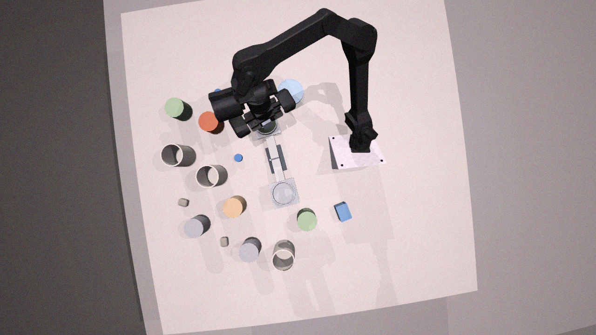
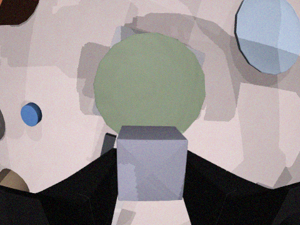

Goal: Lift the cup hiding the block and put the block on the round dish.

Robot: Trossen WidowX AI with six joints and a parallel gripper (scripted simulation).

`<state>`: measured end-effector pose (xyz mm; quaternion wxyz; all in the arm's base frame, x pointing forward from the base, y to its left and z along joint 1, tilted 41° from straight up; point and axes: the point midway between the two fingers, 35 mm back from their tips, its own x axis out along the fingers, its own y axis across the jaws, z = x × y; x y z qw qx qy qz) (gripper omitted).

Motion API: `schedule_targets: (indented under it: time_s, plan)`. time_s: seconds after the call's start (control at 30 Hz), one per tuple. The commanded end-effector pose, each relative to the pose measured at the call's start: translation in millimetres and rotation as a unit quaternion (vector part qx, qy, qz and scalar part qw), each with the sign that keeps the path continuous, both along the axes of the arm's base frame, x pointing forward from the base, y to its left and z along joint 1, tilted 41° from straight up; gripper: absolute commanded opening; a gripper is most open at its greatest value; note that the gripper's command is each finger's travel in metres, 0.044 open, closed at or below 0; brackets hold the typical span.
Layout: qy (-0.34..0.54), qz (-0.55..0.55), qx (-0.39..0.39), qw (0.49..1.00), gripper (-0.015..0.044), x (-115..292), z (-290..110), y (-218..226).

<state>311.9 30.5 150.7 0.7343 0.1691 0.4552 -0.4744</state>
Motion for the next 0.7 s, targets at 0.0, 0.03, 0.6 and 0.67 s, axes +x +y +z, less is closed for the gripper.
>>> schedule_targets:
  time_s: [0.0, 0.03, 0.6, 0.67]
  plan:
    - [0.000, 0.005, -0.007, 1.000, 0.0000, -6, 9, -22]
    - [-0.001, 0.005, -0.009, 1.000, 0.0000, -7, 11, -27]
    - [-0.002, -0.007, -0.046, 0.999, 0.0000, -47, 40, -112]
    - [-0.001, -0.009, -0.052, 0.999, 0.0000, -54, 43, -121]
